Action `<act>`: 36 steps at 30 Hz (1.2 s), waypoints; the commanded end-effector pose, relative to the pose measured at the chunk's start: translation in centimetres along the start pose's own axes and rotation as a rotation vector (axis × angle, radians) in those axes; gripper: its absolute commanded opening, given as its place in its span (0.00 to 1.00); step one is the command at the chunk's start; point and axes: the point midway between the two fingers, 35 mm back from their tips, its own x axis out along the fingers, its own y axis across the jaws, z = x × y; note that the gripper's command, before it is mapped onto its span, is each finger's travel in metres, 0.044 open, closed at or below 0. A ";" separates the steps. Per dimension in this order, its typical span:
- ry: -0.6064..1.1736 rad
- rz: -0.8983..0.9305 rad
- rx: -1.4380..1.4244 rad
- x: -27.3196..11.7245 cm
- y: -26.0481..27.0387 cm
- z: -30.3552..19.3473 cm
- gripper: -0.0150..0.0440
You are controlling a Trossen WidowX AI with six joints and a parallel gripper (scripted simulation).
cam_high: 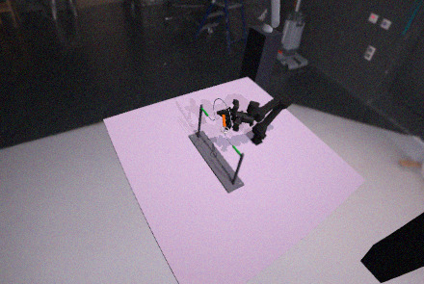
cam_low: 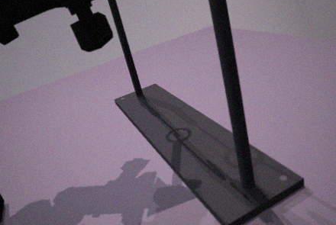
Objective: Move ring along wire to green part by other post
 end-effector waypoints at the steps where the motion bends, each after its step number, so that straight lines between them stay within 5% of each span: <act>1: 0.015 0.045 0.080 -0.2 1.3 -0.1 0.00; 36: 0.030 0.479 0.849 -4.0 12.2 5.6 0.00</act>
